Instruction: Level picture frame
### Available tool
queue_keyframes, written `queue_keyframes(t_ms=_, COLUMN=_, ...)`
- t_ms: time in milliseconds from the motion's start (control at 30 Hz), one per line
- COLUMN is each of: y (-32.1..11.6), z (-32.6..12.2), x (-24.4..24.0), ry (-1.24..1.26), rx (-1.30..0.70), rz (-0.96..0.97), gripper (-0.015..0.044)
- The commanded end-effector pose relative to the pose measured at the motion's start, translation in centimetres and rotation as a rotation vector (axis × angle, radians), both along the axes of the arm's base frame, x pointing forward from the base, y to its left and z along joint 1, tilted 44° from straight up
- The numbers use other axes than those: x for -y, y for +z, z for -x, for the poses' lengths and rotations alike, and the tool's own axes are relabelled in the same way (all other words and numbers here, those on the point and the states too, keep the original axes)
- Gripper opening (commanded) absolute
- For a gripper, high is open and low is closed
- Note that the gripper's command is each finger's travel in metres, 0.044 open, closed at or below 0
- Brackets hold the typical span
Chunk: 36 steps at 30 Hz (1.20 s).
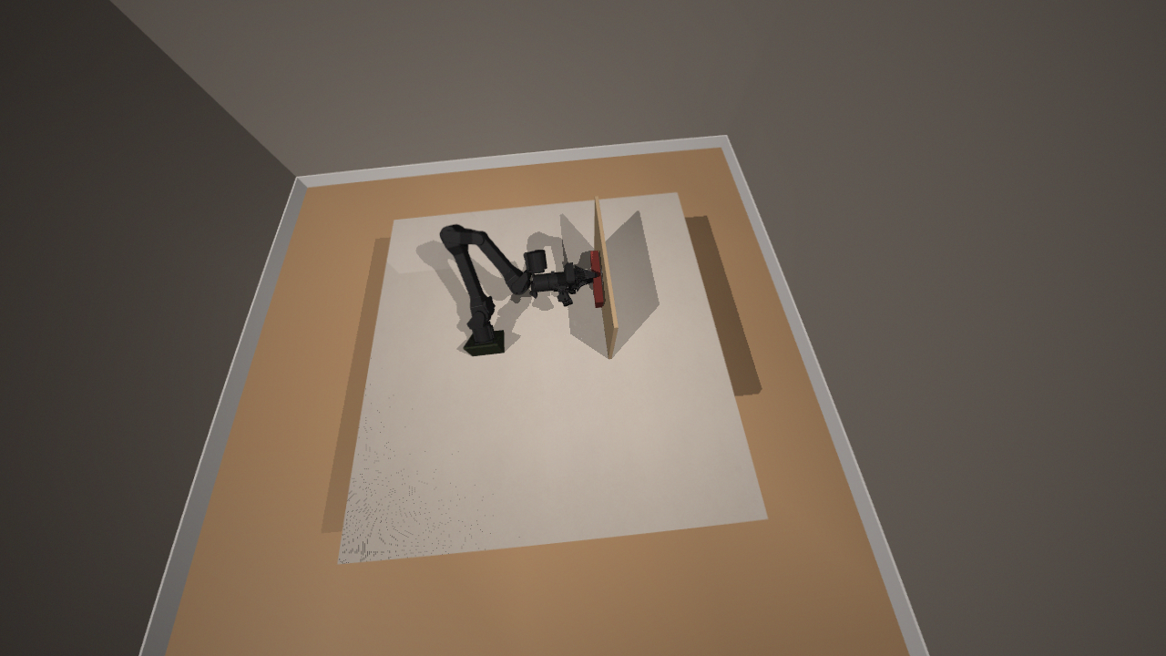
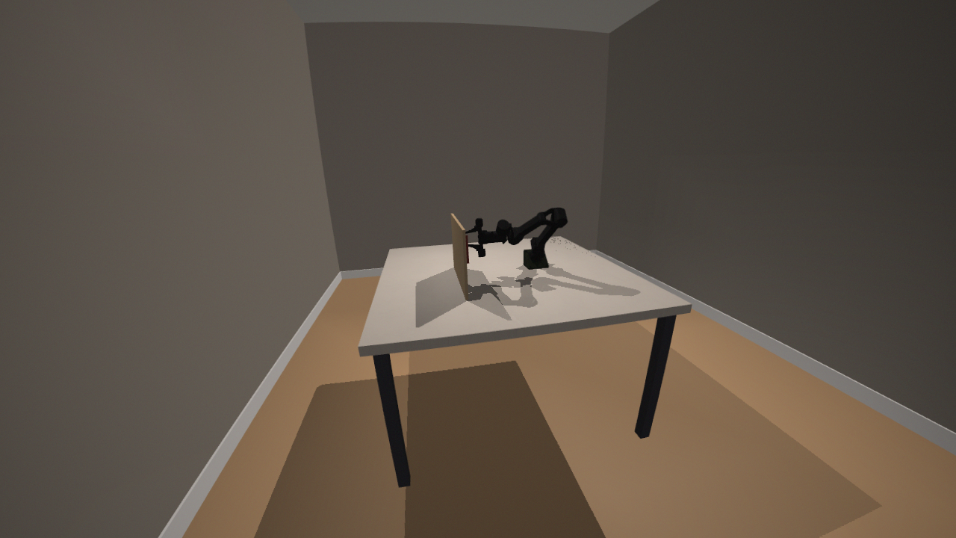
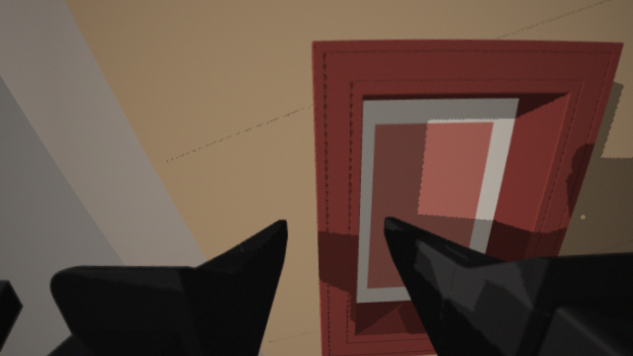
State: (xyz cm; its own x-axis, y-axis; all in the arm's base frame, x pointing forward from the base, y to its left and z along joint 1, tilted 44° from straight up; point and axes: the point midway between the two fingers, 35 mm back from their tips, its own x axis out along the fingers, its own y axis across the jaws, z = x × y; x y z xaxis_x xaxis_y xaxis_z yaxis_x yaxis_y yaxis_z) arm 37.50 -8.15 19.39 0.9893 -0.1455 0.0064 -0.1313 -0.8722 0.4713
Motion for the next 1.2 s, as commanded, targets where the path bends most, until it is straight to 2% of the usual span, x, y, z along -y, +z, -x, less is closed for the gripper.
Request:
queue_keyframes(t_ms=0, y=-0.07, z=-0.05, x=0.06, ry=-0.004, rx=0.000, rz=-0.005, gripper=0.0260)
queue_keyframes(t_ms=700, y=-0.10, z=-0.08, x=0.10, ry=-0.004, rx=0.000, rz=-0.005, gripper=0.0260)
queue_keyframes(t_ms=933, y=-0.10, z=-0.08, x=0.10, ry=-0.004, rx=0.000, rz=-0.005, gripper=0.0076)
queue_keyframes(t_ms=1133, y=-0.10, z=-0.08, x=0.10, ry=-0.004, rx=0.000, rz=-0.005, gripper=0.0036)
queue_keyframes(t_ms=1167, y=-0.10, z=-0.08, x=0.10, ry=-0.004, rx=0.000, rz=-0.005, gripper=0.0010)
